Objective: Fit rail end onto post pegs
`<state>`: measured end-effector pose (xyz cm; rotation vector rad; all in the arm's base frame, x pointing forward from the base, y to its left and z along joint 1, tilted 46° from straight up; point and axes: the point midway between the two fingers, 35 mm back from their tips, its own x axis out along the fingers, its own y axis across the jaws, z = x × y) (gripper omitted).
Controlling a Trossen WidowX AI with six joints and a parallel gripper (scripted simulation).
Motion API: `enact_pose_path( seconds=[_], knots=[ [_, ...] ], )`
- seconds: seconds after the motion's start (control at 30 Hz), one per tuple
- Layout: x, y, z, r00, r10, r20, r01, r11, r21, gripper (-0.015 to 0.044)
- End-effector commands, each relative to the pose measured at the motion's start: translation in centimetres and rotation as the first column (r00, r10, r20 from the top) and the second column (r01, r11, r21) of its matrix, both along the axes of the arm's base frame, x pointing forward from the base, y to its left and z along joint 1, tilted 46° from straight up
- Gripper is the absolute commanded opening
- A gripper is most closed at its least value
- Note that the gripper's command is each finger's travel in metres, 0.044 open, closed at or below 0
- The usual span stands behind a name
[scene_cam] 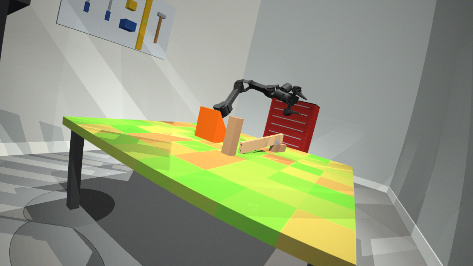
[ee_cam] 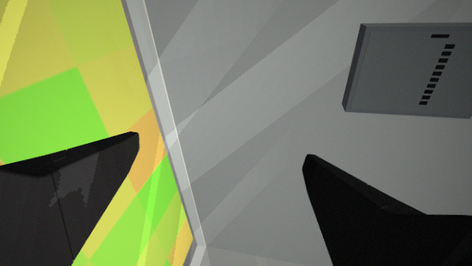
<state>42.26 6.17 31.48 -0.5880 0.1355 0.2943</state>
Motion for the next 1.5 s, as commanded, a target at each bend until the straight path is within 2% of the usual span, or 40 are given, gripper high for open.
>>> enact_pose_path(
  seconds=[0.0,0.17,0.3,0.4,0.5,0.6,0.67,1.47],
  knots=[
    [0.6,-0.5,-6.1,0.981,0.076,-0.178,-0.101,0.985,-0.137,0.0440],
    [-0.6,-1.3,-14.3,0.882,0.199,-0.428,-0.318,0.920,-0.229,0.0440],
    [-2.9,-1.8,-20.0,0.740,0.316,-0.594,-0.511,0.838,-0.192,0.0440],
    [-5.2,-2.1,-23.4,0.613,0.412,-0.674,-0.634,0.766,-0.108,0.0440],
    [-8.2,-2.1,-26.4,0.449,0.539,-0.713,-0.744,0.667,0.036,0.0440],
    [-11.3,-1.9,-28.4,0.296,0.672,-0.679,-0.804,0.559,0.203,0.0440],
    [-12.4,-1.8,-28.8,0.246,0.723,-0.645,-0.814,0.515,0.267,0.0440],
    [-12.3,0.1,-30.8,0.241,0.728,-0.642,-0.815,0.511,0.274,0.0440]
  ],
)
